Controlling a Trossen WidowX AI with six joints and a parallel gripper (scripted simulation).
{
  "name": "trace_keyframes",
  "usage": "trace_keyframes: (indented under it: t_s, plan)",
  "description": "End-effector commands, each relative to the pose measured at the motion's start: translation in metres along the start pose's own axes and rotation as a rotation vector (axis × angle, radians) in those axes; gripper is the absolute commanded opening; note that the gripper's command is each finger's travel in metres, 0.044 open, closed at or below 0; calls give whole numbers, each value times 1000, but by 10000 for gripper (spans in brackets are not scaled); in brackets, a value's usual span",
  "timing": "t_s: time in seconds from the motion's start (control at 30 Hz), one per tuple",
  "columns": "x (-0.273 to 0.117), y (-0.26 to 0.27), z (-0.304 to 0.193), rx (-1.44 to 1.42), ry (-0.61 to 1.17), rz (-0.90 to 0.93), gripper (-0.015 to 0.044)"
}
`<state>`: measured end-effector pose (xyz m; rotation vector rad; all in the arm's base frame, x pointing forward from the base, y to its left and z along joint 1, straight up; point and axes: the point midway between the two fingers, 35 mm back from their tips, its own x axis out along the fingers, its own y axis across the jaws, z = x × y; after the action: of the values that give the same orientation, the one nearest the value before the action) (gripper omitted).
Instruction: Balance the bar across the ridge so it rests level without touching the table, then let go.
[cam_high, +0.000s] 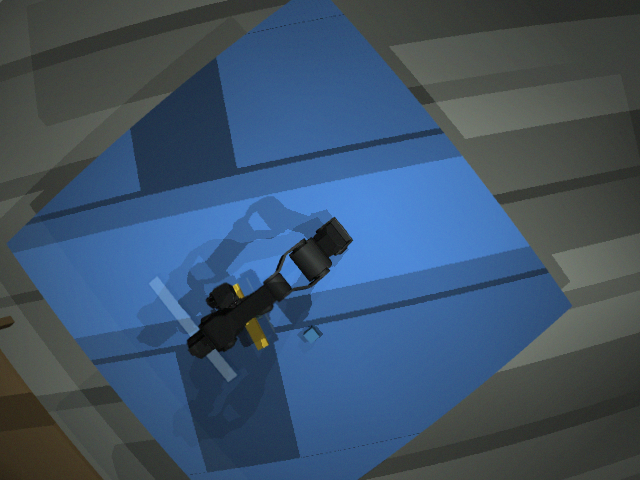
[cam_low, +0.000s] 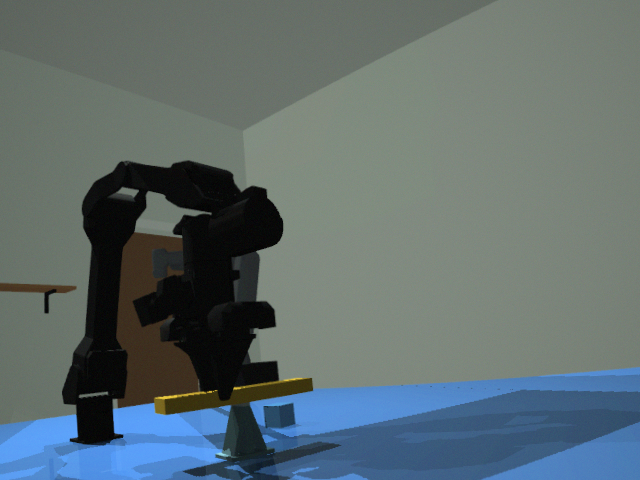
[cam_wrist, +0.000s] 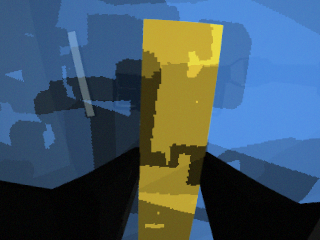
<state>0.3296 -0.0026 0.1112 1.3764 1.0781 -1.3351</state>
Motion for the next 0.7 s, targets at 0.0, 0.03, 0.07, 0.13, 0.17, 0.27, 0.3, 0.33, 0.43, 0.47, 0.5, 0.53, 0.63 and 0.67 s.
trace_keyframes:
  t_s: [0.0, 0.03, 0.07, 0.13, 0.17, 0.27, 0.3, 0.33, 0.43, 0.47, 0.5, 0.53, 0.63, 0.67]
  plan:
    - [0, 0, 0, 0, 0, 0, 0]
    - [0, 0, 0, 0, 0, 0, 0]
    - [0, 0, 0, 0, 0, 0, 26]
    - [0, 0, 0, 0, 0, 0, 79]
    - [0, 0, 0, 0, 0, 0, 105]
    - [0, 0, 0, 0, 0, 0, 167]
    - [0, 0, 0, 0, 0, 0, 167]
    - [0, 0, 0, 0, 0, 0, 167]
    - [0, 0, 0, 0, 0, 0, 167]
    - [0, 0, 0, 0, 0, 0, 167]
    - [0, 0, 0, 0, 0, 0, 167]
    - [0, 0, 0, 0, 0, 0, 167]
    - [0, 0, 0, 0, 0, 0, 167]
    - [0, 0, 0, 0, 0, 0, 167]
